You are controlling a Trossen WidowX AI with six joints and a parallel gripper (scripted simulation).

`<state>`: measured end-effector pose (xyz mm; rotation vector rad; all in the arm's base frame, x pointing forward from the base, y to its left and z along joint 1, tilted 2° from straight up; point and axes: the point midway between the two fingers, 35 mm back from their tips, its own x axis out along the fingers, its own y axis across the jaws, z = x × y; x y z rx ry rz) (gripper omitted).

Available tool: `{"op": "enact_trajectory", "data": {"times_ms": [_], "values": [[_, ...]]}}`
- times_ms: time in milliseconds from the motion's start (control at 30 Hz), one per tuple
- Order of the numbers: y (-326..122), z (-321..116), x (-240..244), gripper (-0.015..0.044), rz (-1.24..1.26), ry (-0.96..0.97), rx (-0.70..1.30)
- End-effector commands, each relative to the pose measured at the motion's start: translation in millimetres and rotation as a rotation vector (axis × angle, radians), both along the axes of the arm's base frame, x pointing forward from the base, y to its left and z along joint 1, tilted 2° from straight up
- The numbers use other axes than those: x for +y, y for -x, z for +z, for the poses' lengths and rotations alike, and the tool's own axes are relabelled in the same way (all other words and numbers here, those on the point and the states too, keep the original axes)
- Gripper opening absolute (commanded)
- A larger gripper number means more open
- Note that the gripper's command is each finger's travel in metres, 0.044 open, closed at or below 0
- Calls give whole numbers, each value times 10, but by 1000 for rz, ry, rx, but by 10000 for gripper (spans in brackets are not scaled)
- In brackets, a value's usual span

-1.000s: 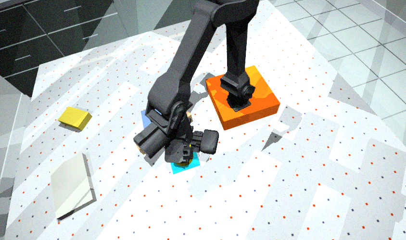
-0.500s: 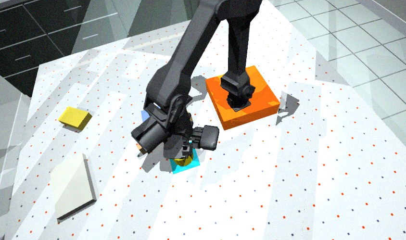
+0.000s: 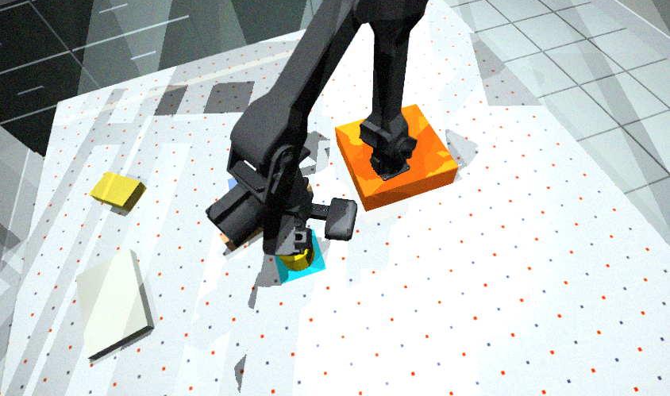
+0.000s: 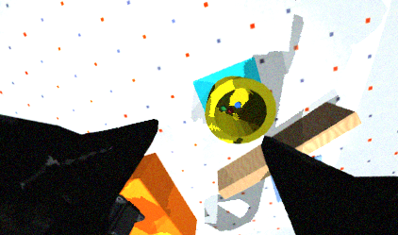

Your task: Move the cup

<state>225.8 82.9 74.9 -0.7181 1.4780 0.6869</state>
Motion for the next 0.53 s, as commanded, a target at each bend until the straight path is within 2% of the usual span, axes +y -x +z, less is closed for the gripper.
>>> {"op": "enact_trajectory", "data": {"times_ms": [0, 300, 500], "values": [[-24, 173, 13, 440, -1, -8, -17], [4, 503, 0, 440, -2, -12, -21], [9, 463, -10, 440, -2, -6, -16]]}}
